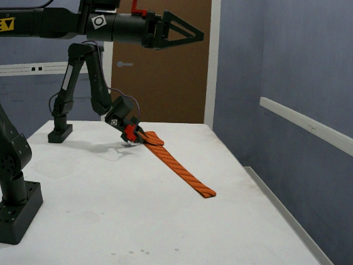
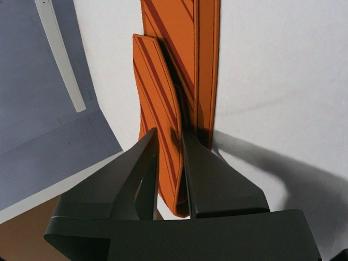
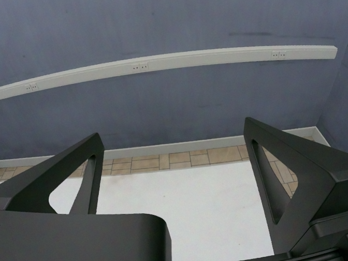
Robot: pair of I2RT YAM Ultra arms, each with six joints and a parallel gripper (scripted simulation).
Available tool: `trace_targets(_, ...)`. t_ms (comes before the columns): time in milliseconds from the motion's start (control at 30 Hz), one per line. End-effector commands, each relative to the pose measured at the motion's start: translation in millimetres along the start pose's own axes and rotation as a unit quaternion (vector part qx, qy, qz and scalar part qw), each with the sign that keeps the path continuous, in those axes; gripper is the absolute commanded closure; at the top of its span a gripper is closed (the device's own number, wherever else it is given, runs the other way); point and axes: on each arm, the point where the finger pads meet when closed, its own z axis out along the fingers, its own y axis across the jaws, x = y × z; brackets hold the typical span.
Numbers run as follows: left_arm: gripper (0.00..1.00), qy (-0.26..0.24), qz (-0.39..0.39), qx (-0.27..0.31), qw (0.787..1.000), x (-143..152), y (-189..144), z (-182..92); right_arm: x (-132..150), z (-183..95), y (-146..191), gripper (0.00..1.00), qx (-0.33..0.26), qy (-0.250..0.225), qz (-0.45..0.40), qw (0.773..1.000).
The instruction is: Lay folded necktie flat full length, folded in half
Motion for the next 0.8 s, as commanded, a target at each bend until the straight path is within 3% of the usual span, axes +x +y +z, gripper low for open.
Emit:
trace_targets(0,0.83,-0.005,-0.013,-0.012,1.000,-10.9,10.3,0.1,-32.1,-9.6,-0.6,0.00,-0.003,-0.038,0.005,0.999)
trace_targets(767,0.90,-0.005,-0.013,-0.012,1.000,-11.0,7.4,0.2,-32.1,-9.6,-0.6,0.00,-0.003,-0.038,0.005,0.999)
